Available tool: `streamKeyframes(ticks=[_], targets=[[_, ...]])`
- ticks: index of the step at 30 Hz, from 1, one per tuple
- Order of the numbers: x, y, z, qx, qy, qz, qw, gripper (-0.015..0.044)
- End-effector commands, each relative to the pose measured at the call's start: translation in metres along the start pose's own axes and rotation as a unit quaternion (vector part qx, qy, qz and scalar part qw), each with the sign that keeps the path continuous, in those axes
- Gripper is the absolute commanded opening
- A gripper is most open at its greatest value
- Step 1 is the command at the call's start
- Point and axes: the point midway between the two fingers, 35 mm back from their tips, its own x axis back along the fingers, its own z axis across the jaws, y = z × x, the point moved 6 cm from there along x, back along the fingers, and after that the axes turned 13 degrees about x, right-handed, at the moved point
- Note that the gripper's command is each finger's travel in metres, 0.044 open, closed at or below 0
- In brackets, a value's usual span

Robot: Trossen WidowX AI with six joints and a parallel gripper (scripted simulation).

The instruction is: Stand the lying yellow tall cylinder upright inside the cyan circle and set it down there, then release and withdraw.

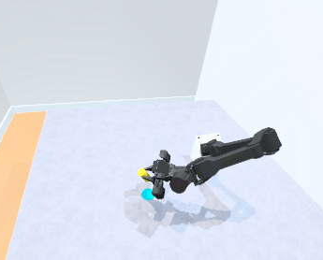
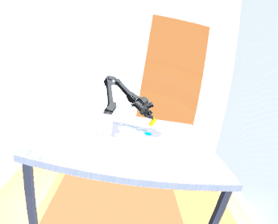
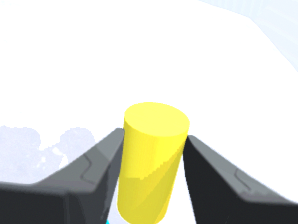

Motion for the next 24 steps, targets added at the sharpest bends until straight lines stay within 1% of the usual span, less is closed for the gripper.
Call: streamKeyframes(ticks=[1, 24], targets=[[0.002, -0.003, -0.001, -0.009, -0.002, -0.015, 1.0, 0.0105], [0.015, -0.009, -0.001, -0.056, 0.003, -0.09, 0.994, 0.0105]])
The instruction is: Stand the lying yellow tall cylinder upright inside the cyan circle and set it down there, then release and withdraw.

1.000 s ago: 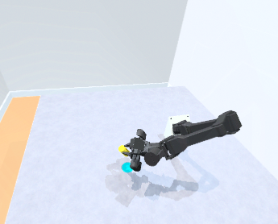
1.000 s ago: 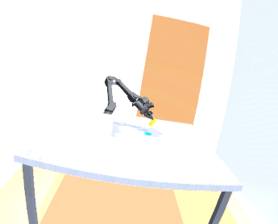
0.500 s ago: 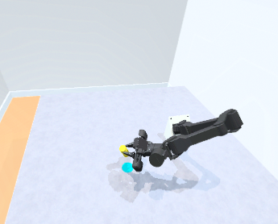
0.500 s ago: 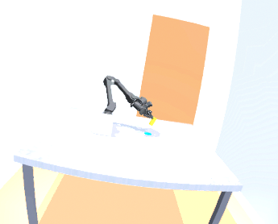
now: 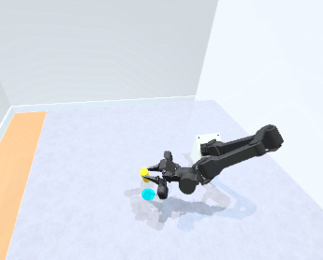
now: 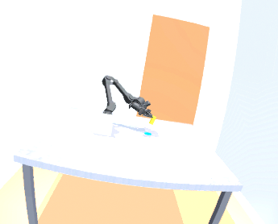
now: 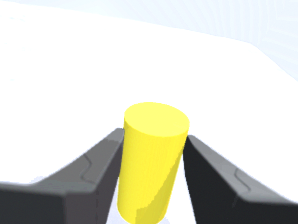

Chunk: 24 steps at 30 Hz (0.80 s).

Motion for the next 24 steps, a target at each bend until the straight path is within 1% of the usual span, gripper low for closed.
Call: streamKeyframes(ticks=[1, 24], targets=[[0.003, -0.002, -0.002, -0.011, -0.001, -0.015, 1.0, 0.0105], [0.018, -0.007, -0.006, -0.07, 0.011, -0.085, 0.994, 0.0105]])
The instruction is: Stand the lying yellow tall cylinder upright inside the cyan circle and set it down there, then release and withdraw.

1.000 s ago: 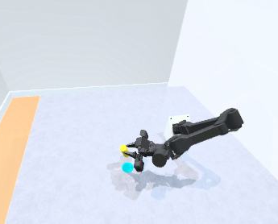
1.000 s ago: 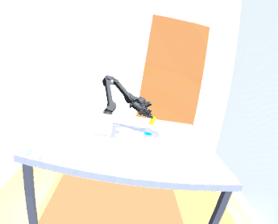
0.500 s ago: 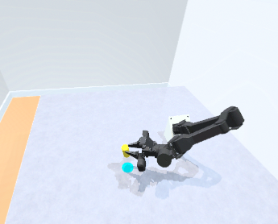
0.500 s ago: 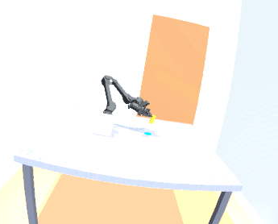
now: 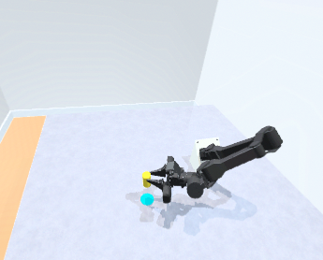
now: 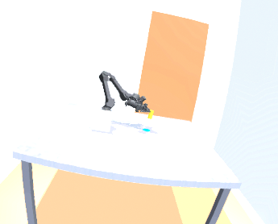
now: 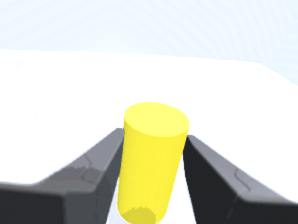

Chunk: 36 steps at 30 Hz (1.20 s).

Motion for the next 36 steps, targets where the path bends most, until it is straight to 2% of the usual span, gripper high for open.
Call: streamKeyframes(ticks=[1, 11, 28, 36], targets=[[0.003, -0.002, -0.003, -0.013, 0.0, -0.014, 1.0, 0.0105], [0.01, -0.002, -0.005, -0.04, 0.006, -0.041, 0.998, 0.0105], [0.01, -0.003, -0.005, -0.041, 0.006, -0.041, 0.998, 0.0105], [0.004, -0.022, 0.004, -0.042, 0.005, -0.039, 0.998, 0.0105]])
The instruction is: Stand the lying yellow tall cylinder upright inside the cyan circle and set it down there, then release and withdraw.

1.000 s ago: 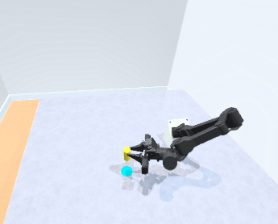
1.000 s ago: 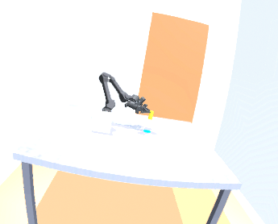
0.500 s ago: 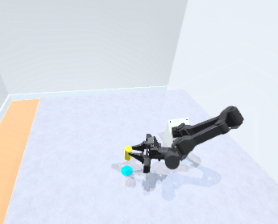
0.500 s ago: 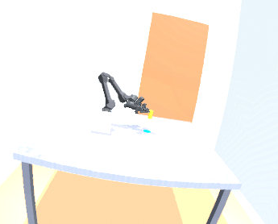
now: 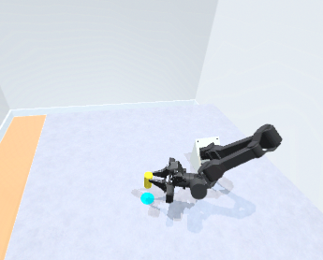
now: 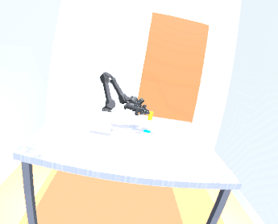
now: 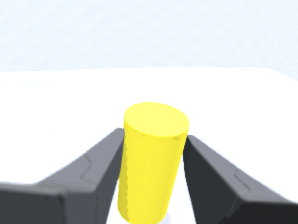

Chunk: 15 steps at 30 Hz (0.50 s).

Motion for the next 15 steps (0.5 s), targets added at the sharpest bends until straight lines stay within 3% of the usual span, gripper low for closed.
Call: streamKeyframes(ticks=[1, 15], targets=[[-0.003, -0.012, 0.003, -0.001, -0.003, 0.0, 1.0, 0.0105], [-0.006, -0.054, 0.012, -0.001, -0.003, 0.001, 1.0, 0.0105]])
